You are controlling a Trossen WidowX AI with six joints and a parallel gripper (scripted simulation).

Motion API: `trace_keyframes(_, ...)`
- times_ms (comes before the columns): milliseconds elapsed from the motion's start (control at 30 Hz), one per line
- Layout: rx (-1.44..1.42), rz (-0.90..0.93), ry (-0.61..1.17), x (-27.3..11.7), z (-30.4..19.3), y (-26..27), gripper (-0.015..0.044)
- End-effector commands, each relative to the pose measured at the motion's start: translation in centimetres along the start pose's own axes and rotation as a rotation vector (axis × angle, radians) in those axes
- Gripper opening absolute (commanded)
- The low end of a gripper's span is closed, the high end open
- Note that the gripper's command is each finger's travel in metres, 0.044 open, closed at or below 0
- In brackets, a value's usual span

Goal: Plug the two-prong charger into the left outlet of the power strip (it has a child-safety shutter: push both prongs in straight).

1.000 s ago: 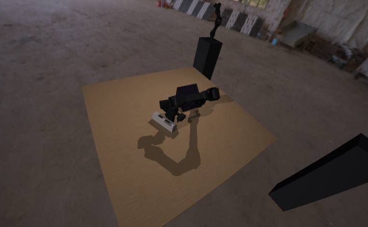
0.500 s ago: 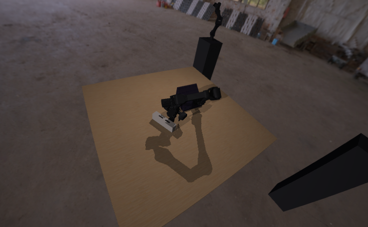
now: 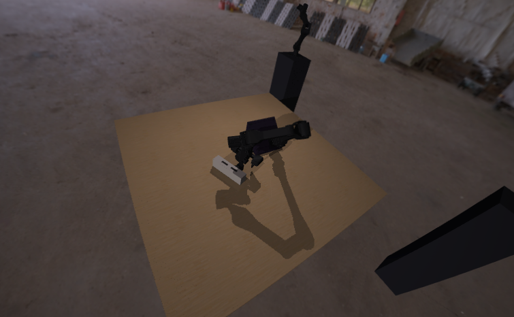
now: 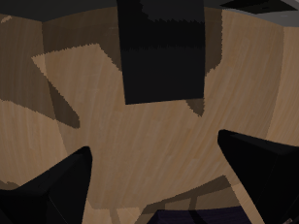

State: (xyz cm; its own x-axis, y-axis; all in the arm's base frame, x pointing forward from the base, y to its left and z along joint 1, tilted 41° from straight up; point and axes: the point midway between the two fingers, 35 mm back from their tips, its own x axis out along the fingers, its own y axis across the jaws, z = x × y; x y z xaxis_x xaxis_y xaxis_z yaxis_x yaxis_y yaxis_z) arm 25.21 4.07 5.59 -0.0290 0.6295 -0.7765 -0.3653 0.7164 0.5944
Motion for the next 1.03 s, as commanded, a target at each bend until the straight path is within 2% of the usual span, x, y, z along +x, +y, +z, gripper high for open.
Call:
trace_keyframes(0,-0.006,-0.007,-0.004,-0.1,-0.4,0.0,0.044)
trace_keyframes(100,0.007,0.002,-0.06,-0.6,0.0,-0.1,0.044)
trace_keyframes(267,0.01,0.002,-0.495,-6.2,1.1,-0.2,0.044)
trace_keyframes(333,-0.003,-0.004,-0.601,-7.8,1.1,-0.1,0.044)
trace_keyframes(1000,-0.005,-0.005,-0.614,-8.0,1.1,0.0,0.044)
